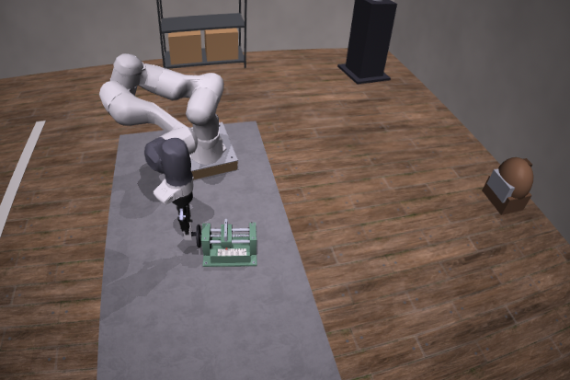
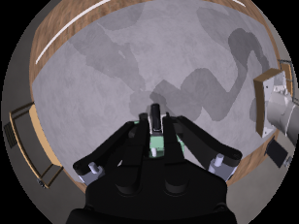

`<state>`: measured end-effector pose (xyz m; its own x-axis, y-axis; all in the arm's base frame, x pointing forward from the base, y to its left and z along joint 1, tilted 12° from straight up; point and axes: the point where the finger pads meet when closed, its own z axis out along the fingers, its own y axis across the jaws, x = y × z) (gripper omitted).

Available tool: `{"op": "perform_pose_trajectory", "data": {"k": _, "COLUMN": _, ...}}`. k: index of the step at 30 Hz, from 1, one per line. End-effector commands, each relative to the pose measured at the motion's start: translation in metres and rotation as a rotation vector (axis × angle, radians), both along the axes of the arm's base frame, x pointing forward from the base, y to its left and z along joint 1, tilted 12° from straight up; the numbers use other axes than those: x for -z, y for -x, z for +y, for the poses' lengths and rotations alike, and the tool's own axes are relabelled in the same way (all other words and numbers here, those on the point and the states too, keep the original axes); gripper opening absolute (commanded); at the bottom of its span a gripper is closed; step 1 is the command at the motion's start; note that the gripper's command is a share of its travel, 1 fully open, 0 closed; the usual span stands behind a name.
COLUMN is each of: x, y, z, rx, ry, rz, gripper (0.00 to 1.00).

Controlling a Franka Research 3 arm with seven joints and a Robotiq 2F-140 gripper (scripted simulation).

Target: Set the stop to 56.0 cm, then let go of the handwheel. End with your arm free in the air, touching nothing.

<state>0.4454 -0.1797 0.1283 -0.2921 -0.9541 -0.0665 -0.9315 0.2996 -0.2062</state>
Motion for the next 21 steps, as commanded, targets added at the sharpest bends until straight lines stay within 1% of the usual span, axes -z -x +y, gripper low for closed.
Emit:
{"op": "perform_pose_trajectory", "data": {"k": 1, "x": 0.0000, "y": 0.0036, "z": 0.0016, "rx": -0.003, "ry": -0.003, "rz": 0.006, "gripper": 0.04}}
{"op": "perform_pose_trajectory", "data": {"k": 21, "x": 0.0001, "y": 0.0102, "z": 0.0036, "rx": -0.003, "ry": -0.003, "rz": 0.006, "gripper": 0.04}}
